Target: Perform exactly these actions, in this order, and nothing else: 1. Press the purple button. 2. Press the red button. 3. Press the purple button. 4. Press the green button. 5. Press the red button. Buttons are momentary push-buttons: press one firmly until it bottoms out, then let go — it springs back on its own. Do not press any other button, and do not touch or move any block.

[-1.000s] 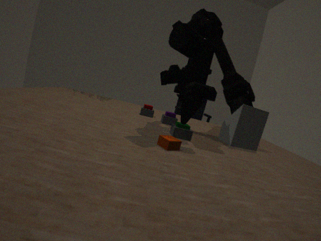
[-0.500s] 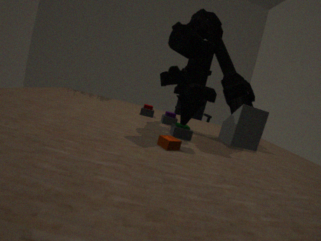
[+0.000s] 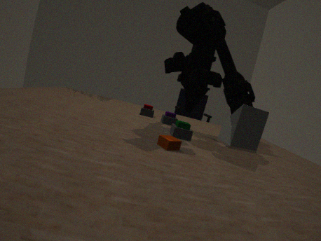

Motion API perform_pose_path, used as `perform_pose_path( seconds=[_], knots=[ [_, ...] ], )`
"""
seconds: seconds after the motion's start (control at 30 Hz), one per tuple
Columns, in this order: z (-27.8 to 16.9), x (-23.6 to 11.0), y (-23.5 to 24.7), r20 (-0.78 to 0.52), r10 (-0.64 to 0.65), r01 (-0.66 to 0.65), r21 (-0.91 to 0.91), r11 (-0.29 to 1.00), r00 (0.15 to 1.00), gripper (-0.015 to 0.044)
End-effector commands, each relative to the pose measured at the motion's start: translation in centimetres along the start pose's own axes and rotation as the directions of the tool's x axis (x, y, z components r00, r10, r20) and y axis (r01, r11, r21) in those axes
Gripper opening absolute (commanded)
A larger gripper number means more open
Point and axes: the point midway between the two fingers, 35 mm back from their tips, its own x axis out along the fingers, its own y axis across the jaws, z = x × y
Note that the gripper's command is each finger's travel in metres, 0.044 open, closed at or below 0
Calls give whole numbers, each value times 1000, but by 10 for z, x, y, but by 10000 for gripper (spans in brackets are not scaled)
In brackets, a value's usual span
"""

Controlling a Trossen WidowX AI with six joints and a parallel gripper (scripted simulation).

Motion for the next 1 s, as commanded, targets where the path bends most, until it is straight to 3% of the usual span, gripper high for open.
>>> perform_pose_path(
  seconds=[0.0,0.33,0.63,0.87,0.97],
  knots=[
    [2,-48,2,13,19,-20,8,1000,1000,20],
    [9,-60,-6,12,27,-27,6,1000,1000,20],
    [79,-62,-124,21,57,-57,1,998,998,20],
    [87,-58,-222,19,10,-10,11,1000,1000,20],
    [87,-58,-229,18,5,-6,11,1000,1000,20]
  ],
)
